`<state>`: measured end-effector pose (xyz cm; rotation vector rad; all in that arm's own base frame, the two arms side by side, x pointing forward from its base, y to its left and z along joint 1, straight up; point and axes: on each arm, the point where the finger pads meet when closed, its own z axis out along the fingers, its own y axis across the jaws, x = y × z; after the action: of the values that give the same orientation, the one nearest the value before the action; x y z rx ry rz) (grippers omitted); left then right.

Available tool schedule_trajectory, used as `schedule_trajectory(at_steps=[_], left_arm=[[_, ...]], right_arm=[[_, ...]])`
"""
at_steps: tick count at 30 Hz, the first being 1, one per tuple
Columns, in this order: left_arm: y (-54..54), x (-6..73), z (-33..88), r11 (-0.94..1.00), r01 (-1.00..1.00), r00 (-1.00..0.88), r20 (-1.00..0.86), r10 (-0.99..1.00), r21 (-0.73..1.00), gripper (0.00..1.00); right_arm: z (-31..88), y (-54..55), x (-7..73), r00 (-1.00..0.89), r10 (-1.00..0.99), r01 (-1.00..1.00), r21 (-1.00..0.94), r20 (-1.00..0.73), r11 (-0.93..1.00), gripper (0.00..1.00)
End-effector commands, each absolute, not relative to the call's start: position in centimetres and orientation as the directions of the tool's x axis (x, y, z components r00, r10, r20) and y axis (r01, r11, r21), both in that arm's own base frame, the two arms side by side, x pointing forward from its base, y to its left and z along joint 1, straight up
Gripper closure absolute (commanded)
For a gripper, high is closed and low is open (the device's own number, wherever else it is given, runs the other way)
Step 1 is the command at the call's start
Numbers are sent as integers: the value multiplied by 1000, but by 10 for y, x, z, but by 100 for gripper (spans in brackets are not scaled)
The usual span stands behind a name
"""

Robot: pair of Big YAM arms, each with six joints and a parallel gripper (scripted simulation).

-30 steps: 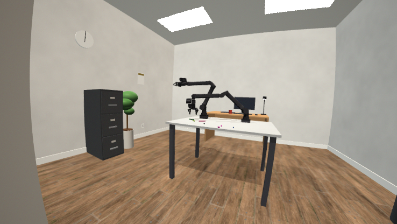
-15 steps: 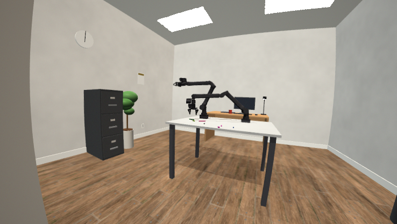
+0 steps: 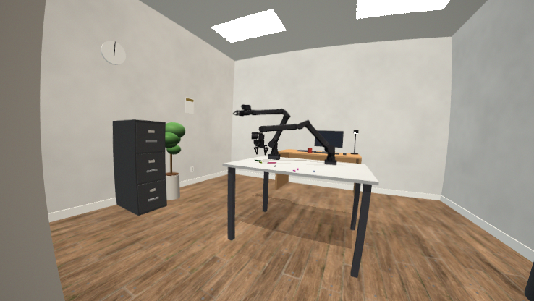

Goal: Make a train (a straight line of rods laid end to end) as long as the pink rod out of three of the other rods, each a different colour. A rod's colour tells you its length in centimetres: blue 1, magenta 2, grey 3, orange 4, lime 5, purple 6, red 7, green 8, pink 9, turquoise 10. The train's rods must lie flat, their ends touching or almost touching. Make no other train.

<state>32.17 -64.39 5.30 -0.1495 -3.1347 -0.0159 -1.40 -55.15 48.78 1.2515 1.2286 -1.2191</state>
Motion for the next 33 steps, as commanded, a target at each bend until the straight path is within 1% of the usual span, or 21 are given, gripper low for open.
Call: schedule_trajectory(at_steps=[1, 7, 13, 15, 18, 24, 26, 27, 33], left_arm=[[-619, 373, 82, 983, 182, -983, -32, 181, -39, 0], [-552, 436, 83, 947, 320, -947, -40, 318, -30, 0], [-544, 437, 81, 927, 375, -927, -39, 374, -26, 0], [-507, 468, 83, 915, 403, -915, -44, 401, -23, 0], [-463, 494, 83, 879, 477, -878, -46, 476, -15, 0], [-398, 523, 82, 819, 574, -818, -48, 574, -5, 0], [-398, 523, 82, 819, 574, -818, -48, 574, -5, 0], [-374, 531, 81, 793, 609, -792, -48, 608, -1, 0], [-324, 545, 80, 737, 675, -736, -46, 675, 6, 0]], right_arm=[[501, -545, -17, 0, 0, 1000, 0, -1000, -31, 0], [501, -545, -17, 0, 0, 1000, 0, -1000, -31, 0], [501, -545, -17, 0, 0, 1000, 0, -1000, -31, 0], [501, -545, -17, 0, 0, 1000, 0, -1000, -31, 0], [501, -545, -17, 0, 0, 1000, 0, -1000, -31, 0], [501, -545, -17, 0, 0, 1000, 0, -1000, -31, 0], [501, -545, -17, 0, 0, 1000, 0, -1000, -31, 0], [501, -545, -17, 0, 0, 1000, 0, -1000, -31, 0], [501, -545, -17, 0, 0, 1000, 0, -1000, -31, 0]])
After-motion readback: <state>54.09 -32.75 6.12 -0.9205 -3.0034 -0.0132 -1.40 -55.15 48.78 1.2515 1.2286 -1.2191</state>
